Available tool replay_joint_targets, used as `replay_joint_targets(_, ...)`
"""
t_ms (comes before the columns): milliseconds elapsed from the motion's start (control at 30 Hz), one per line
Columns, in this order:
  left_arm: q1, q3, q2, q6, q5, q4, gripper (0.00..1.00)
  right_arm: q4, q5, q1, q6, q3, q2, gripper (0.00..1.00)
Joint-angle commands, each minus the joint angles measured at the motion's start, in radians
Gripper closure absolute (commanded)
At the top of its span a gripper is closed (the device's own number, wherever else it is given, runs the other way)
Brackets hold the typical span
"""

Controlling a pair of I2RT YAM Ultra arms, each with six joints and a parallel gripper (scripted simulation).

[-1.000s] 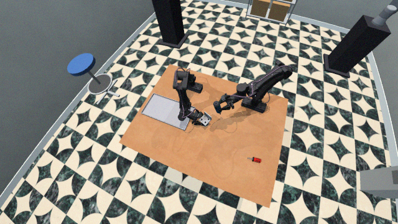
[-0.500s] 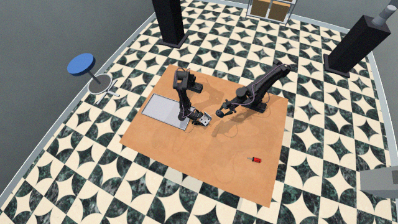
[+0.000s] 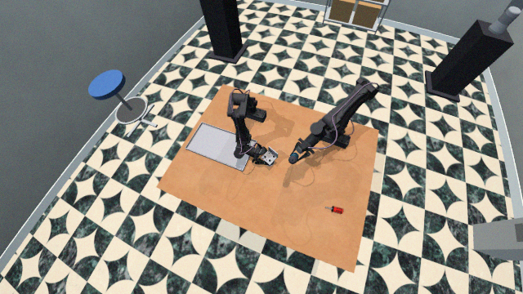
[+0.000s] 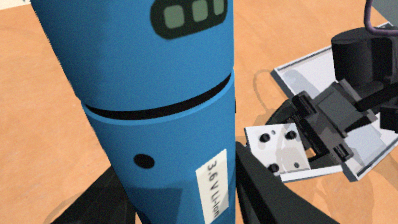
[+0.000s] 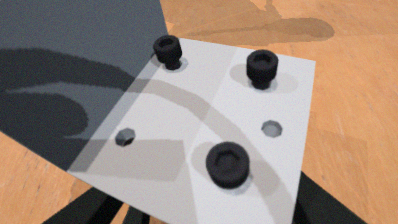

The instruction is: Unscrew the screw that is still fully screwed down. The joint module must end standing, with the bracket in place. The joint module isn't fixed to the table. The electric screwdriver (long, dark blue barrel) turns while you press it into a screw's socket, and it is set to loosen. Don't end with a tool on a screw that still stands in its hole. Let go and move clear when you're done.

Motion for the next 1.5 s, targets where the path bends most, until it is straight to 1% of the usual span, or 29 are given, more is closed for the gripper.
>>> replay_joint_targets(0, 0.009, 0.059, -0.039, -0.025, 0.005, 0.051, 0.58, -0.002, -0.007, 0.001, 0.001, 0.009, -0.01, 0.41)
replay_joint_targets(33, 0.009, 0.059, -0.039, -0.025, 0.005, 0.051, 0.58, -0.002, -0.007, 0.001, 0.001, 0.009, -0.01, 0.41)
replay_joint_targets(100, 0.029, 0.067, 0.003, -0.043, 0.0, 0.026, 0.58, -0.002, -0.007, 0.001, 0.001, 0.009, -0.01, 0.41)
replay_joint_targets(433, 0.127, 0.123, 0.065, -0.126, 0.003, -0.102, 0.58, -0.002, -0.007, 0.001, 0.001, 0.009, -0.01, 0.41)
replay_joint_targets(500, 0.127, 0.124, 0.026, -0.126, 0.004, -0.091, 0.58, -0.002, -0.007, 0.001, 0.001, 0.009, -0.01, 0.41)
replay_joint_targets(600, 0.125, 0.124, 0.025, -0.126, 0.005, -0.093, 0.58, -0.002, -0.007, 0.001, 0.001, 0.009, -0.01, 0.41)
replay_joint_targets(667, 0.146, 0.133, 0.07, -0.144, 0.0, -0.116, 0.58, -0.002, -0.007, 0.001, 0.001, 0.009, -0.01, 0.41)
replay_joint_targets(1000, 0.244, 0.188, 0.13, -0.226, 0.002, -0.248, 0.58, -0.002, -0.007, 0.001, 0.001, 0.009, -0.01, 0.41)
replay_joint_targets(1033, 0.244, 0.189, 0.091, -0.226, 0.003, -0.233, 0.58, -0.002, -0.007, 0.001, 0.001, 0.009, -0.01, 0.41)
replay_joint_targets(1167, 0.242, 0.19, 0.09, -0.227, 0.005, -0.236, 0.58, -0.002, -0.007, 0.001, 0.001, 0.009, -0.01, 0.41)
replay_joint_targets(1233, 0.263, 0.199, 0.136, -0.245, 0.0, -0.258, 0.58, -0.002, -0.007, 0.001, 0.001, 0.009, -0.01, 0.41)
replay_joint_targets(1467, 0.33, 0.235, 0.172, -0.304, -0.002, -0.36, 0.58, -0.002, -0.007, 0.001, 0.001, 0.009, -0.01, 0.41)
